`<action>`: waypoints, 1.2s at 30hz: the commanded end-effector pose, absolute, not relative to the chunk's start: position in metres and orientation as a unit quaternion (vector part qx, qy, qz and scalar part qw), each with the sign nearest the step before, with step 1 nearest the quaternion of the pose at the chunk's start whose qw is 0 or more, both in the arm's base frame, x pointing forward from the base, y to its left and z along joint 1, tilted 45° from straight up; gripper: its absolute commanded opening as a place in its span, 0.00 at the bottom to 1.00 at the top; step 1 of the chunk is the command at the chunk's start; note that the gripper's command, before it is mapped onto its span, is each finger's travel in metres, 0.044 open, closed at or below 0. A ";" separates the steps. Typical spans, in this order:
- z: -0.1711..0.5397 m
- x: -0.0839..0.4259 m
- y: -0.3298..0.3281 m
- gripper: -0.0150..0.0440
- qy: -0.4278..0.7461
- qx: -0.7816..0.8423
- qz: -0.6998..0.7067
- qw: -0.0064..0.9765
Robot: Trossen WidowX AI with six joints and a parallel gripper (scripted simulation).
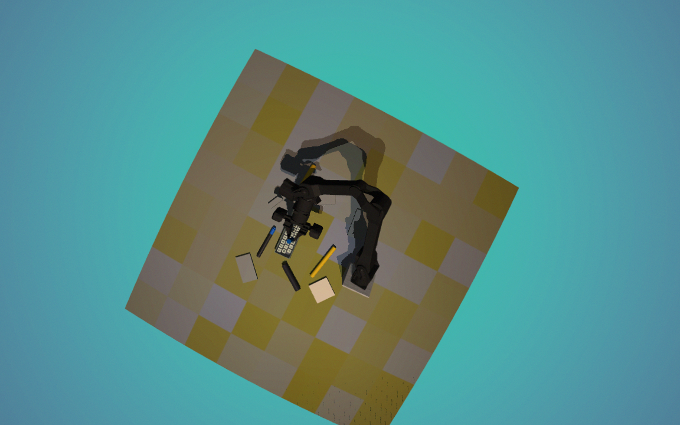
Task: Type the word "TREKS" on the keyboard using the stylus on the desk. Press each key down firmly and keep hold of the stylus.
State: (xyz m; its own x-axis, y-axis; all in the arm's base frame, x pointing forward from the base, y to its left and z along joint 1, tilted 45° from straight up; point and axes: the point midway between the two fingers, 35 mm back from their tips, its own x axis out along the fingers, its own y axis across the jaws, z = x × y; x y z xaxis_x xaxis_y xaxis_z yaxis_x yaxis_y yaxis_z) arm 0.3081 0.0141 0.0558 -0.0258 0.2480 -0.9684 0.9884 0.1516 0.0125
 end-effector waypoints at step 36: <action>0.108 0.335 -0.055 0.25 0.595 0.519 -0.399 0.465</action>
